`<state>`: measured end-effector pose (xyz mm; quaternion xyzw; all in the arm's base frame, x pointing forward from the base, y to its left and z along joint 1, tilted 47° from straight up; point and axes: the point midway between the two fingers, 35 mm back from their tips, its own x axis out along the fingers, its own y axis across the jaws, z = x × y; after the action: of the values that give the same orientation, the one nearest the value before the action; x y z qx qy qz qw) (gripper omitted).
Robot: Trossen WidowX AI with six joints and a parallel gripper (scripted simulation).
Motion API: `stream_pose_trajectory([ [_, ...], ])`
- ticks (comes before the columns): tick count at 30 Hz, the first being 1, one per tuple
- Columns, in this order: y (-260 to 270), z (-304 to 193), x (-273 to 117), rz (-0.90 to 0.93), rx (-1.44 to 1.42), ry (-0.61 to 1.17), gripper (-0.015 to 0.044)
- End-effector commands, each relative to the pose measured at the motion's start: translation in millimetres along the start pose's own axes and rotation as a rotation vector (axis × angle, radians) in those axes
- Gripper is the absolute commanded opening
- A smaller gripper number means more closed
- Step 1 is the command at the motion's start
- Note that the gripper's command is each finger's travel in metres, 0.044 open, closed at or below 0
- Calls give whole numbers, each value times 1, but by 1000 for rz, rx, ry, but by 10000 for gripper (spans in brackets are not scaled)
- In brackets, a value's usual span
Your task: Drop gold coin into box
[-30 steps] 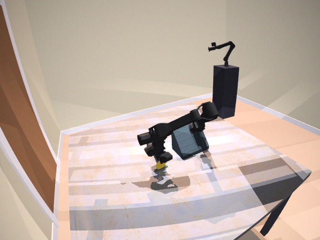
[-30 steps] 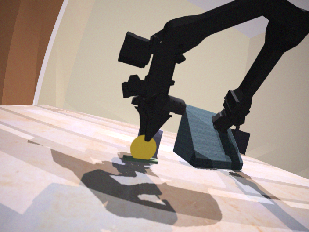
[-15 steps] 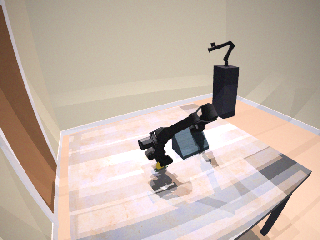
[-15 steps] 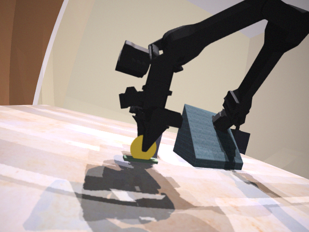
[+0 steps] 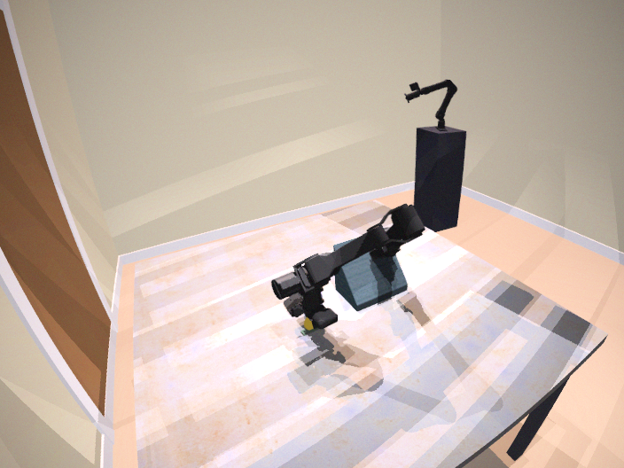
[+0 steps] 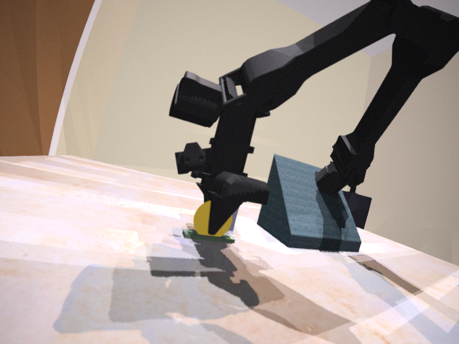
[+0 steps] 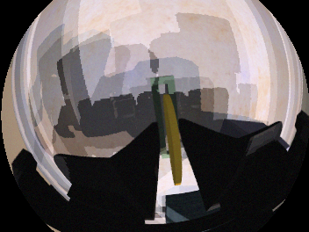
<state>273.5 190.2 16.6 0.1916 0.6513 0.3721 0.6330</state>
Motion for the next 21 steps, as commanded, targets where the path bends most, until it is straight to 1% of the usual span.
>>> stream_pose_trajectory([
  [1,1,-2,2,5,6,4,3],
  [11,1,-2,1,5,6,4,0],
  [21,-2,2,-21,-2,6,4,0],
])
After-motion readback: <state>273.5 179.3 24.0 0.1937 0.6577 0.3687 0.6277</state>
